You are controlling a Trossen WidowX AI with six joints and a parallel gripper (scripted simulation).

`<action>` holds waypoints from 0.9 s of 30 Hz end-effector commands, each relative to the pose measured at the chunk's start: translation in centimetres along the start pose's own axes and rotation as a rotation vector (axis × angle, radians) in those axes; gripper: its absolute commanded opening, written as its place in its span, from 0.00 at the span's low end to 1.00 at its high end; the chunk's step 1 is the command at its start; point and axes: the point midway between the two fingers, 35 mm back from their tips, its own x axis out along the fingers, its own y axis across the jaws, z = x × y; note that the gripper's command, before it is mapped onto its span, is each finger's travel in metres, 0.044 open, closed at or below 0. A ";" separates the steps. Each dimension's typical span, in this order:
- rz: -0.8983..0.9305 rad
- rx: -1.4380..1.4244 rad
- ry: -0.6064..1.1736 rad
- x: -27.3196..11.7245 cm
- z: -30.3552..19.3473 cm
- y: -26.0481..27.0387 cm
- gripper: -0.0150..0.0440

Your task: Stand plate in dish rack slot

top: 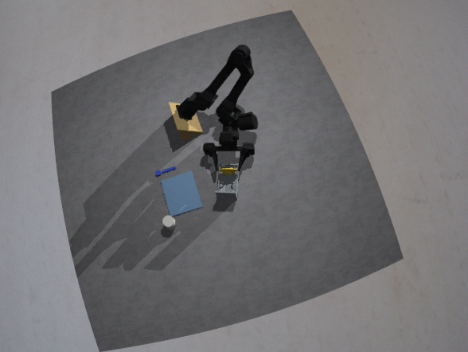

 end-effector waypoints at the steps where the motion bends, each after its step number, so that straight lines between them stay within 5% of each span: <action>1: 0.000 -0.001 0.000 0.0 0.0 0.0 0.93; 17: -0.007 -0.038 -0.005 1.1 11.4 0.8 0.93; 27: -0.105 -0.179 0.068 2.3 11.7 -0.4 0.93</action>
